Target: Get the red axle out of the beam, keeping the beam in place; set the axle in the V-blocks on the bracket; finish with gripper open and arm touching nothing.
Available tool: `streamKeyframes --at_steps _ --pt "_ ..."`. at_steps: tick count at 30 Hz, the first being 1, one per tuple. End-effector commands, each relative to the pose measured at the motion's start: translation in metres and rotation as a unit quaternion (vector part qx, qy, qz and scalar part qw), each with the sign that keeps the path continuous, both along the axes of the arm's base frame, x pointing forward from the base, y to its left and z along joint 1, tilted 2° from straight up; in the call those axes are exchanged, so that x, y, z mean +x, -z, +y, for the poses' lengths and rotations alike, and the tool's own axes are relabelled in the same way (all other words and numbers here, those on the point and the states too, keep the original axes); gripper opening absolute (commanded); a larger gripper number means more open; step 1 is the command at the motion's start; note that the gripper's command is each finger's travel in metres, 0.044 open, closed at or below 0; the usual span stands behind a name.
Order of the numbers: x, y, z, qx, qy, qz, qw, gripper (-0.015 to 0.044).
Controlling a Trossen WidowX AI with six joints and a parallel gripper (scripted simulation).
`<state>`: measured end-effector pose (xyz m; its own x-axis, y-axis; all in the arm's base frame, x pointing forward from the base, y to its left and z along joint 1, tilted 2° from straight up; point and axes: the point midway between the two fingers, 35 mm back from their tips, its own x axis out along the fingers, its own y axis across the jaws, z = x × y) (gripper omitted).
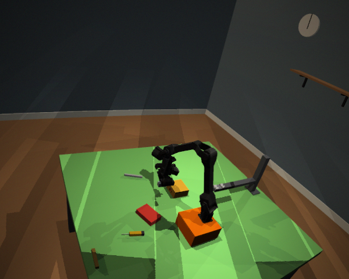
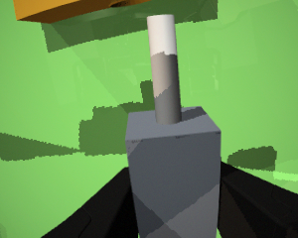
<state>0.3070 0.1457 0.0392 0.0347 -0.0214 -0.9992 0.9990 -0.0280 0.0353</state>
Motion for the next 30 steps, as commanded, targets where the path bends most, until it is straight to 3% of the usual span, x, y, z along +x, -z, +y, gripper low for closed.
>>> streamKeyframes --at_steps 1,30 --pt "0.002 0.005 0.001 0.002 0.002 -0.001 1.0 0.0" --pt "0.003 0.052 0.0 0.002 0.002 -0.001 1.0 0.0"
